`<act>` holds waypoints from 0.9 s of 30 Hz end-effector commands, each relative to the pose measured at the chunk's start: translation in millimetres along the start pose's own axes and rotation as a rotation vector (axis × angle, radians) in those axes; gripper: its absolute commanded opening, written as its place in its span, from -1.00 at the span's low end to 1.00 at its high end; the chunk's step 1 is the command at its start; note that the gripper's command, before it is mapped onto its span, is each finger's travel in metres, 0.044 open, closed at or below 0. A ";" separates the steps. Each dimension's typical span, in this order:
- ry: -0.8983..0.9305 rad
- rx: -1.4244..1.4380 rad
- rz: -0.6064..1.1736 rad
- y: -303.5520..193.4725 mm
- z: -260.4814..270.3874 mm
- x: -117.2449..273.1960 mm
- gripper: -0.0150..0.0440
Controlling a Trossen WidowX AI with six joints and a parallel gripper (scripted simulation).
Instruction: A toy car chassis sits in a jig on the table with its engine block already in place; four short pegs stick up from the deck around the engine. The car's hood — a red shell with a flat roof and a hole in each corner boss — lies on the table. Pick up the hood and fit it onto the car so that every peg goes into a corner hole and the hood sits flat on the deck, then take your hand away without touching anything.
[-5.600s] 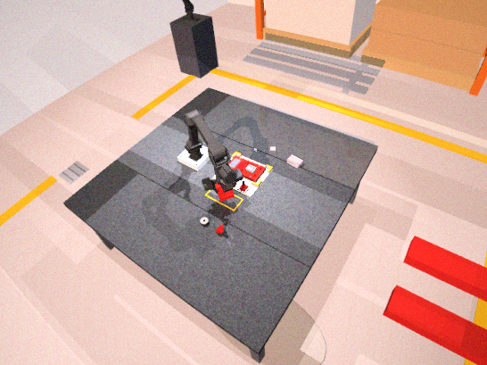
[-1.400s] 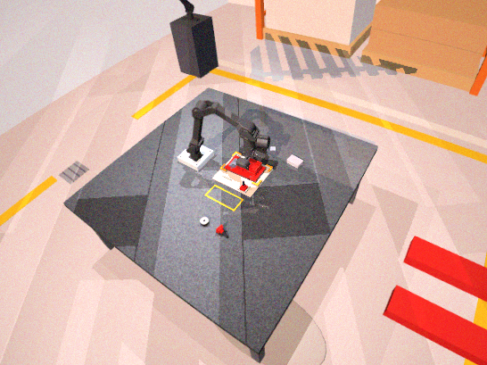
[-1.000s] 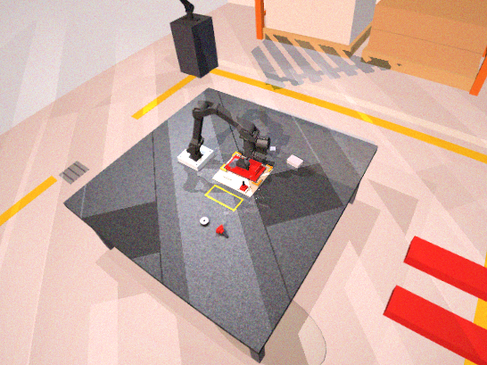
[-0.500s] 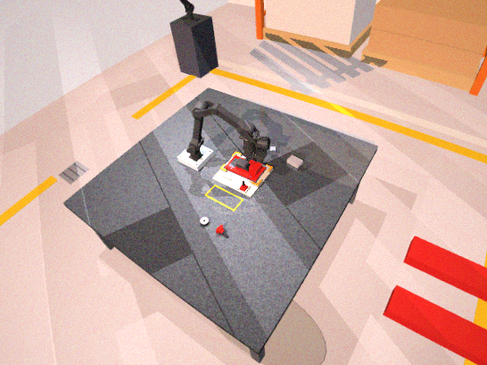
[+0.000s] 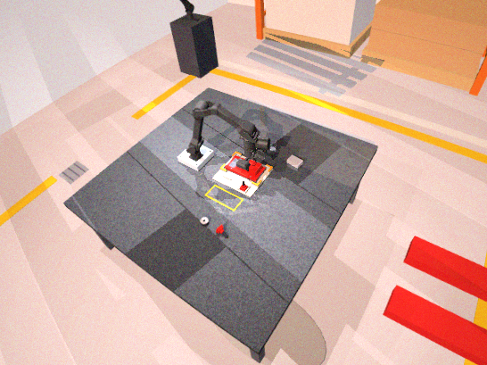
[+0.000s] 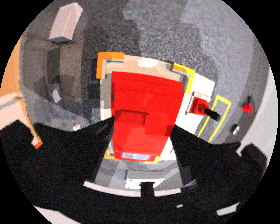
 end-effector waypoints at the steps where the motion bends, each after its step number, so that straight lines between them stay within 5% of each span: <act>1: 0.001 0.002 0.000 0.0 0.2 2.3 -0.49; 27: 0.002 0.000 -0.013 -1.2 -0.4 3.2 -0.49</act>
Point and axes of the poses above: the point midway between the two fingers, 35 mm back from their tips, its own x axis back along the fingers, its own z axis across the jaws, y = z × x, the point moved 7 cm from there along x, back along the fingers, and after that the axes turned 4 degrees about -x, right-handed, at the moved point
